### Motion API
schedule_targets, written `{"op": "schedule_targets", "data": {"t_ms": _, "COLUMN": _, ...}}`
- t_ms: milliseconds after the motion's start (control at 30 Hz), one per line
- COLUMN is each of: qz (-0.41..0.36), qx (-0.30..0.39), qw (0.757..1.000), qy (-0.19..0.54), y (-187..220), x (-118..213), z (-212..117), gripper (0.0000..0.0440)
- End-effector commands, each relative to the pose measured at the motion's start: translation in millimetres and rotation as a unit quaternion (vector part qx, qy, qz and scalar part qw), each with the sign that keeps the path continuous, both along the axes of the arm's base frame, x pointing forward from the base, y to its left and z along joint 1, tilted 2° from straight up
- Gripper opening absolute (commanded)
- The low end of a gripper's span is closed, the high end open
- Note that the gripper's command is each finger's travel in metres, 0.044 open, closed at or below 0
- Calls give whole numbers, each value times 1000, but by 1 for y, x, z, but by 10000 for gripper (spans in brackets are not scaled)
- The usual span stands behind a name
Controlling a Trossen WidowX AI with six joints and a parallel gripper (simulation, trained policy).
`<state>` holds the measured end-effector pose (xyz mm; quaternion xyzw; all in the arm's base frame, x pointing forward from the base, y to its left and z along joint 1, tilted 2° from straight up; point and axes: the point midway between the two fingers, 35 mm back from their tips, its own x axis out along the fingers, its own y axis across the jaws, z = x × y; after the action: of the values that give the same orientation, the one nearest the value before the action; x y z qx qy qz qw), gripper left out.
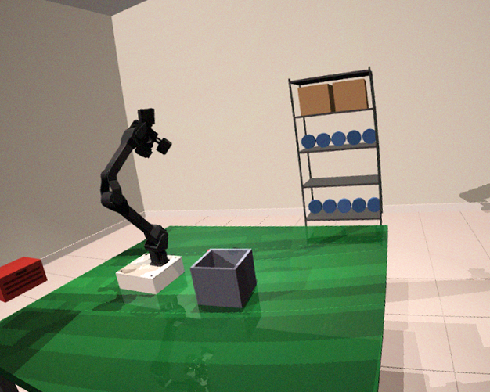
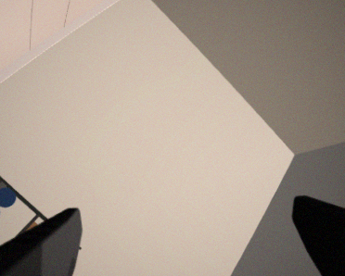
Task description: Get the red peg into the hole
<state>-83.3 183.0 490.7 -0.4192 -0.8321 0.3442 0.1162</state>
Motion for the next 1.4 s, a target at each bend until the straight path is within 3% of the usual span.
{"op": "schedule_targets", "data": {"t_ms": 0, "qz": -9, "qx": -11, "qw": 1000, "qy": 10, "y": 1, "x": 2, "z": -1, "gripper": 419}}
{"op": "schedule_targets", "data": {"t_ms": 67, "qz": -27, "qx": -33, "qw": 999, "qy": 30, "y": 4, "x": 7, "z": -4, "gripper": 440}}
{"op": "schedule_targets", "data": {"t_ms": 333, "qz": -96, "qx": -114, "qw": 982, "qy": 119, "y": 17, "x": 26, "z": -16, "gripper": 440}}
{"op": "schedule_targets", "data": {"t_ms": 667, "qz": -180, "qx": -200, "qw": 934, "qy": 236, "y": 30, "x": 51, "z": -34, "gripper": 440}}
{"op": "schedule_targets", "data": {"t_ms": 1000, "qz": -257, "qx": -266, "qw": 858, "qy": 356, "y": 41, "x": 78, "z": -52, "gripper": 440}}
{"op": "schedule_targets", "data": {"t_ms": 1367, "qz": -329, "qx": -314, "qw": 746, "qy": 486, "y": 47, "x": 107, "z": -72, "gripper": 440}}
